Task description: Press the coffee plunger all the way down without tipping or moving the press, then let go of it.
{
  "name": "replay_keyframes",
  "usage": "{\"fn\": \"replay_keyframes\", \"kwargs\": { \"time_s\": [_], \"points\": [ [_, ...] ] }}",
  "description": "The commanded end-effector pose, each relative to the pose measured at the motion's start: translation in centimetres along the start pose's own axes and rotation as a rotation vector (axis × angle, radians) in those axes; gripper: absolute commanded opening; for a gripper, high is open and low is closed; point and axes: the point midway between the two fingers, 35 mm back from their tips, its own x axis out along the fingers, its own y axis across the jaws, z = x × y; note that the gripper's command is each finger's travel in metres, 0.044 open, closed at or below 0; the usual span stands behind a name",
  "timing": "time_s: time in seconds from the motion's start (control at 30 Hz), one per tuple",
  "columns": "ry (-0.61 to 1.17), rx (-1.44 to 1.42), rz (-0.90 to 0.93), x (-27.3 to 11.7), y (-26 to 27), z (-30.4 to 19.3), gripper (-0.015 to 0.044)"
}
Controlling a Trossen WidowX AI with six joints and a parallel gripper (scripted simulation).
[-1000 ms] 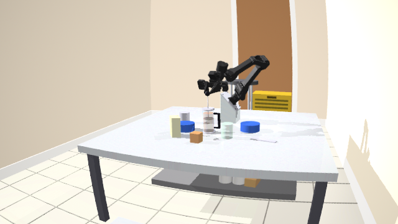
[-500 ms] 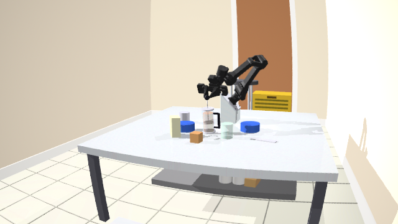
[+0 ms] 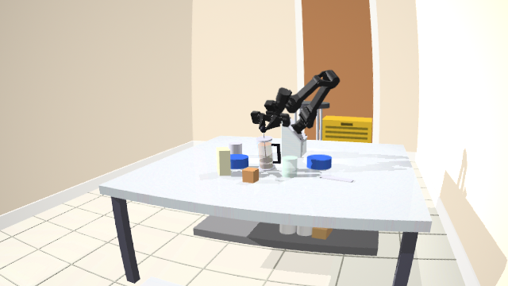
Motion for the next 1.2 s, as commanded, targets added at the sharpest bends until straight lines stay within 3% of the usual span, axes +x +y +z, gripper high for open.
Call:
{"fn": "replay_keyframes", "kwargs": {
  "time_s": [0.0, 1.17],
  "points": [
    [0.047, 0.027, 0.006, 0.60, 0.04, -1.43, 0.0120],
    [0.046, 0.027, 0.007, 1.17, -0.13, -0.89, 0.0120]
  ]
}}
